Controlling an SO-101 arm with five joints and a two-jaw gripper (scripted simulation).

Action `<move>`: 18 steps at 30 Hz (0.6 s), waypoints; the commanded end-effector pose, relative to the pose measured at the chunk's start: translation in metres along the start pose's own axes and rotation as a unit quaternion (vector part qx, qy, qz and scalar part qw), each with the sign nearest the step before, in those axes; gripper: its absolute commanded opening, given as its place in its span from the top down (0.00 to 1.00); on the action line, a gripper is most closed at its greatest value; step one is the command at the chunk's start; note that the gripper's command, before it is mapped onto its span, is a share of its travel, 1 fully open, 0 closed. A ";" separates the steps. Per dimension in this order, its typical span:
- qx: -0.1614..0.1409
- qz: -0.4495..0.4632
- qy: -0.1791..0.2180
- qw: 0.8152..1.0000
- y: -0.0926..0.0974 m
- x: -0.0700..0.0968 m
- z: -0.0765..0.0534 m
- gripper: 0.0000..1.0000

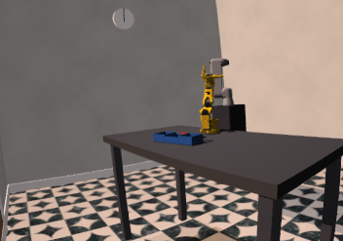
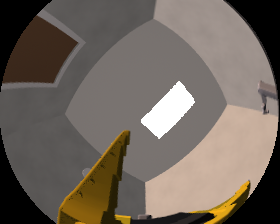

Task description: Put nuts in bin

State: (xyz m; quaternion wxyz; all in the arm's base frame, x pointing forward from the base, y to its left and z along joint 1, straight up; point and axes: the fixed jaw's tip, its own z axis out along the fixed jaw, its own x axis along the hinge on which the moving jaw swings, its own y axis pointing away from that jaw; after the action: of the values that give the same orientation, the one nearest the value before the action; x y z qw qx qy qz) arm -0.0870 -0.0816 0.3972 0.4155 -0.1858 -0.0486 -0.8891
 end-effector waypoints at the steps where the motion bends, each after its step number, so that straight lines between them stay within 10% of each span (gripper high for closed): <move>1: -0.001 0.000 -0.001 1.000 0.000 -0.001 0.001 0.00; 18: -0.003 0.004 -0.005 1.000 0.001 -0.003 0.002 0.00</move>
State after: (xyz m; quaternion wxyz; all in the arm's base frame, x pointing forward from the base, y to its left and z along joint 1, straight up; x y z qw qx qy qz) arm -0.0890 -0.0833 0.3958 0.4159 -0.1812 -0.0474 -0.8899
